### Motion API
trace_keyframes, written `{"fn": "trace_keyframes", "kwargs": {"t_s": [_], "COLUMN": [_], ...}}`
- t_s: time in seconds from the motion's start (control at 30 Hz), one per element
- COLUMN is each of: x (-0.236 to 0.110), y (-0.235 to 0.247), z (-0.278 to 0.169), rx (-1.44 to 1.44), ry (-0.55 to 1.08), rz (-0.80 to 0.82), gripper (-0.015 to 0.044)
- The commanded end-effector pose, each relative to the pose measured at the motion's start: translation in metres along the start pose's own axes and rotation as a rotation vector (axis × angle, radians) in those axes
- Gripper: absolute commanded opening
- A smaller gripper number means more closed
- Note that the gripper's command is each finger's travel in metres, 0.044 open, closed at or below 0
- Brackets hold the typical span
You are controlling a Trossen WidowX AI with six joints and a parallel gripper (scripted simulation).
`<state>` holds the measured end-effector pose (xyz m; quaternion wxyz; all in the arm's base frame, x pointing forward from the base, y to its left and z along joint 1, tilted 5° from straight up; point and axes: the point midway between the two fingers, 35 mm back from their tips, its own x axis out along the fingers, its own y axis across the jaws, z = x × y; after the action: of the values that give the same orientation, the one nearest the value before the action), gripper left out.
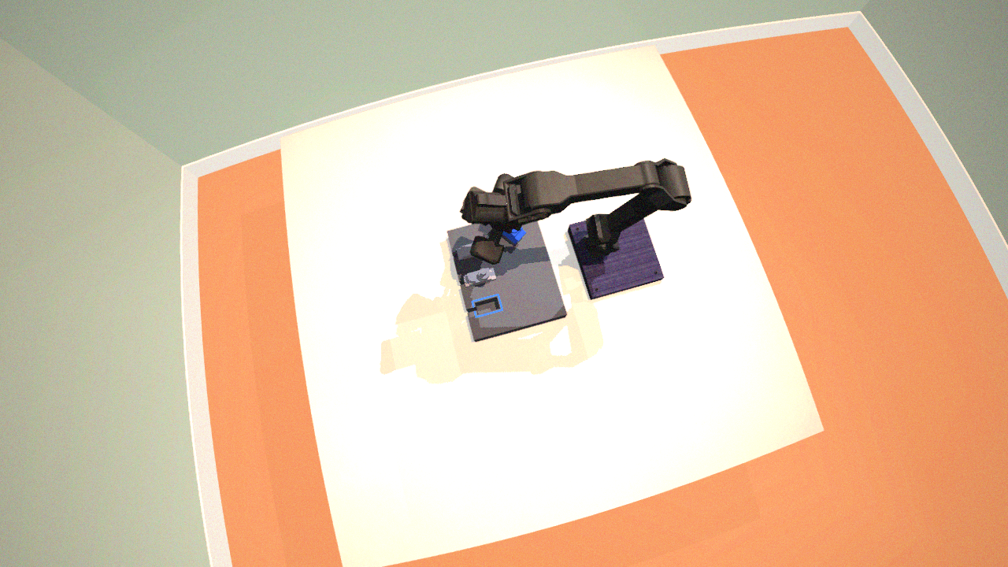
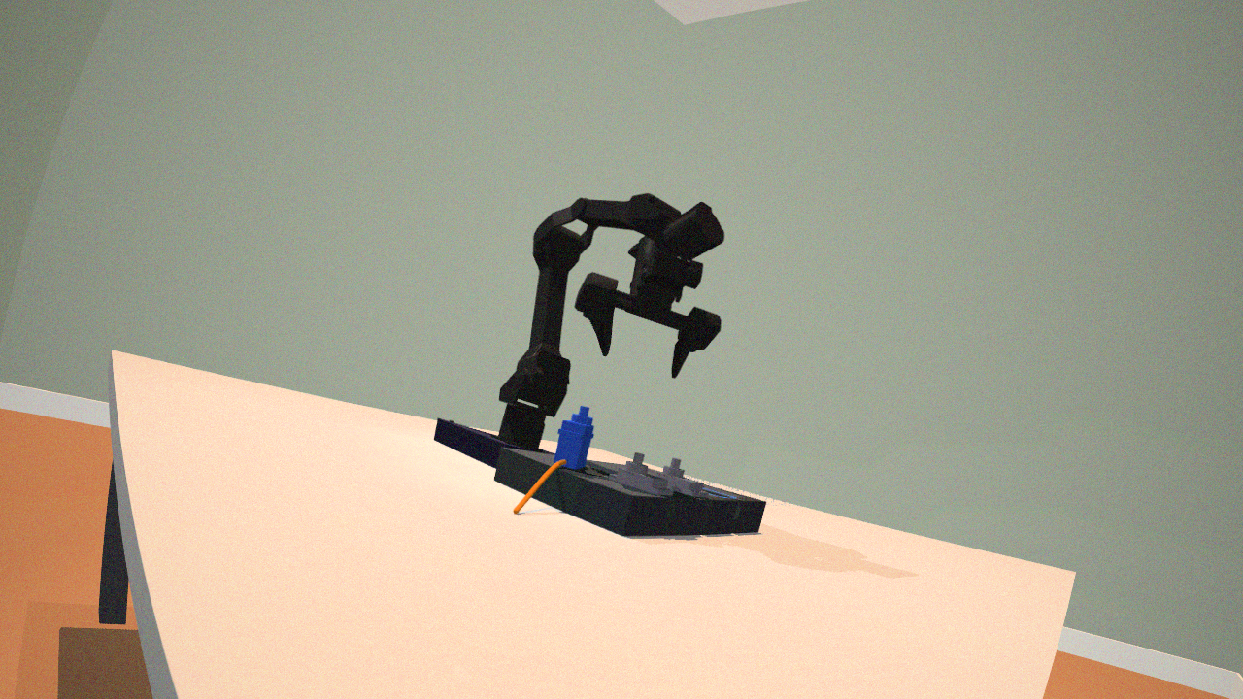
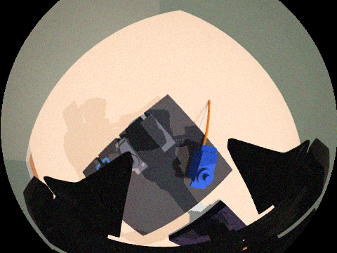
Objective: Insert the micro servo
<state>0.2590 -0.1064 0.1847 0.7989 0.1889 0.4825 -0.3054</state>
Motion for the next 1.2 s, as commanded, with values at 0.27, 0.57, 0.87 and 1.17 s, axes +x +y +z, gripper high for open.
{"fn": "trace_keyframes", "kwargs": {"t_s": [0.27, 0.57, 0.87, 1.17], "x": [0.027, 0.039, 0.051, 0.064], "y": [-0.036, -0.057, -0.056, -0.055], "z": [-0.02, -0.036, -0.042, -0.049], "rx": [0.213, 0.39, 0.394, 0.394], "ry": [0.303, 0.513, 0.517, 0.517], "rz": [-0.037, -0.045, -0.045, -0.045], "gripper": [0.044, 0.044, 0.044, 0.044]}}
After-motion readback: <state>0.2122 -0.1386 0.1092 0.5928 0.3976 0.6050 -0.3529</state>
